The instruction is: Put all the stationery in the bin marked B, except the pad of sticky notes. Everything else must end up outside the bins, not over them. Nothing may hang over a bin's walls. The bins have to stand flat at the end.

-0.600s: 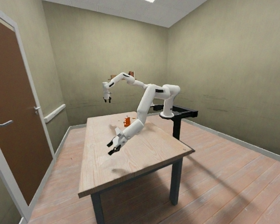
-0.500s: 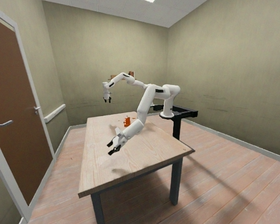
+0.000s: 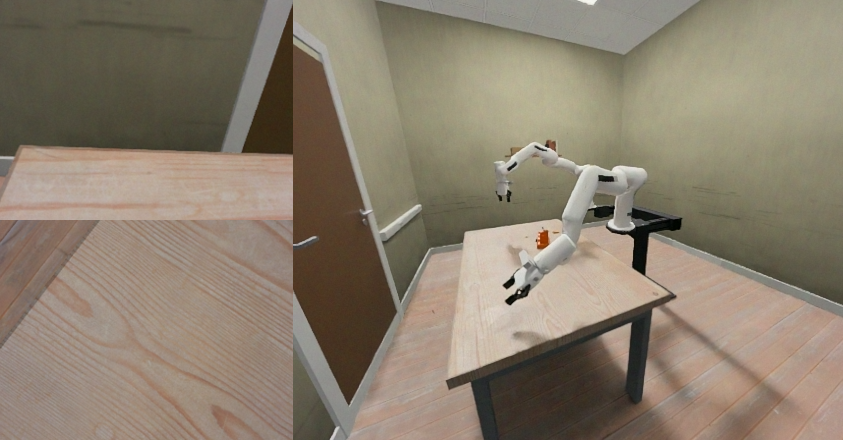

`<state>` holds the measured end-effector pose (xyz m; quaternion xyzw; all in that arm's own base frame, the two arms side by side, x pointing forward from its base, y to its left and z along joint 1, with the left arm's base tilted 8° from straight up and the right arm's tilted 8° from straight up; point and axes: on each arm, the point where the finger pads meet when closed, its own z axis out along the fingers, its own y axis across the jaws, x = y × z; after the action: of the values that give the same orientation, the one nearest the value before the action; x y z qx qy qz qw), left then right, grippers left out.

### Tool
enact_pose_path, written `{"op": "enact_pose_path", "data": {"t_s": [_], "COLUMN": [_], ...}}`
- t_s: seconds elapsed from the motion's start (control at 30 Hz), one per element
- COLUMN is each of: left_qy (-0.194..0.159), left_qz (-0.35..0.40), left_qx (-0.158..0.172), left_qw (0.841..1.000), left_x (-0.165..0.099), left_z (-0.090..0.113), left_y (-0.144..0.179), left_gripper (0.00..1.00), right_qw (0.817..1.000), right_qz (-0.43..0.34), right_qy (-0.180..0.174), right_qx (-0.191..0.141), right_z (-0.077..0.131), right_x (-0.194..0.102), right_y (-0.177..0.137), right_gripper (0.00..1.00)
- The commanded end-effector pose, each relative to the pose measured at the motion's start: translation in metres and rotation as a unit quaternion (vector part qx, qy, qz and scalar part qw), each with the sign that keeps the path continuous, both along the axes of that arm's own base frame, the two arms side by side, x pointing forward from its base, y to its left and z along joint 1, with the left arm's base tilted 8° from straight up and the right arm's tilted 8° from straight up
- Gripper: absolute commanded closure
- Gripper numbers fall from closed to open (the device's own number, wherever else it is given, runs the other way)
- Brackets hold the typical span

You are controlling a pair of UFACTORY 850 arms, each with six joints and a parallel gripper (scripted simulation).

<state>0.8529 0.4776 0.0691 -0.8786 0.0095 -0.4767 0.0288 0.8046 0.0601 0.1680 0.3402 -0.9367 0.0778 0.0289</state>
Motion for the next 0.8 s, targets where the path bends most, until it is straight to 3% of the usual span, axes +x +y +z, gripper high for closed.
{"op": "enact_pose_path", "data": {"t_s": [0.0, 0.33, 0.5, 0.53, 0.77], "left_qy": [-0.001, -0.001, -0.001, 0.023, 0.024], "left_qz": [0.000, 0.000, 0.000, -0.004, 0.000], "left_qx": [0.001, 0.001, 0.001, 0.006, -0.003], "left_qw": [1.000, 1.000, 1.000, 1.000, 1.000], "left_x": [0.000, -0.001, -0.001, -0.005, 0.017], "left_z": [0.018, 0.099, 0.099, 0.098, 0.096], "left_y": [-0.002, -0.014, -0.014, -0.021, -0.069], "left_gripper": [0.00, 0.00, 0.00, 0.00, 0.00], "right_qw": [1.000, 1.000, 1.000, 1.000, 1.000], "right_qz": [0.000, -0.002, -0.005, -0.006, -0.019], "right_qy": [-0.001, -0.002, -0.002, -0.003, -0.006], "right_qx": [0.000, 0.000, 0.000, 0.000, 0.001], "right_z": [0.002, 0.005, 0.010, 0.011, 0.031], "right_x": [0.001, 0.000, -0.002, -0.002, -0.010], "right_y": [0.000, 0.000, 0.000, 0.000, -0.001], "right_gripper": [0.00, 0.00, 0.00, 0.00, 0.00]}}
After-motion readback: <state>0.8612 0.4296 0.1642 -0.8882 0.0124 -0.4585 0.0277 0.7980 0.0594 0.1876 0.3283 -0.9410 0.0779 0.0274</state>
